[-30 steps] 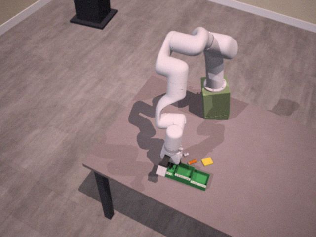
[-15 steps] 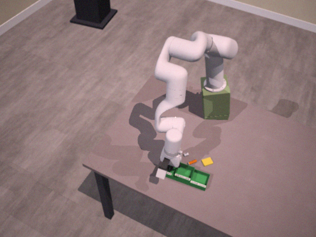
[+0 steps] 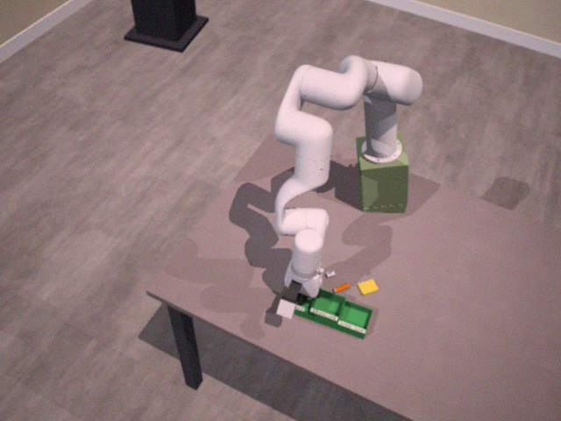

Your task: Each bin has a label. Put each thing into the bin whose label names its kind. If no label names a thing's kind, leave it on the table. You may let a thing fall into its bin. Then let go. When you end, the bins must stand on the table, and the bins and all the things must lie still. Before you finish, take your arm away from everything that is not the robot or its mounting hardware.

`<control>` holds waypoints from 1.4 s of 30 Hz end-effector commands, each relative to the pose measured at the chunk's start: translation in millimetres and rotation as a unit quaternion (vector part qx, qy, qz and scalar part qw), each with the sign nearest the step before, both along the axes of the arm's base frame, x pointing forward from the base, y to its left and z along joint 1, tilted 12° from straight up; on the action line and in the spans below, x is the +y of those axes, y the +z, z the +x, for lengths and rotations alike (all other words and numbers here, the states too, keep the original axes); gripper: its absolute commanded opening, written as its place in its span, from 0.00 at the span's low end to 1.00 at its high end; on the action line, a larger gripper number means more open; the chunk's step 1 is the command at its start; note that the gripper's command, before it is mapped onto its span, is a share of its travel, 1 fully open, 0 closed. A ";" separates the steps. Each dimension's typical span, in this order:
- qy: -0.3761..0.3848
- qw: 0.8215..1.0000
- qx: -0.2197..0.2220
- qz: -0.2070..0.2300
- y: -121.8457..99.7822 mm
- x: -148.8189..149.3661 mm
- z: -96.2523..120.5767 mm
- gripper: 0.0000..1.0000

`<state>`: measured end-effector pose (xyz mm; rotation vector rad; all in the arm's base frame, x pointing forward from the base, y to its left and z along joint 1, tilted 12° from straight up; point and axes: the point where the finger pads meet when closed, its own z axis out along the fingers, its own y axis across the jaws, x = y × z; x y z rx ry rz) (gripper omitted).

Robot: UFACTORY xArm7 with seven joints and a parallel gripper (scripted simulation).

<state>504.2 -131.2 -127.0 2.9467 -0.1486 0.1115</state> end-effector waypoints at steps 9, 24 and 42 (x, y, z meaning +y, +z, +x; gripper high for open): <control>0.000 1.000 -0.002 0.000 1.5 0.2 1.8 0.07; 0.000 1.000 -0.002 0.000 1.5 0.2 1.8 0.07; 0.000 1.000 -0.002 0.000 19.7 3.8 0.5 0.07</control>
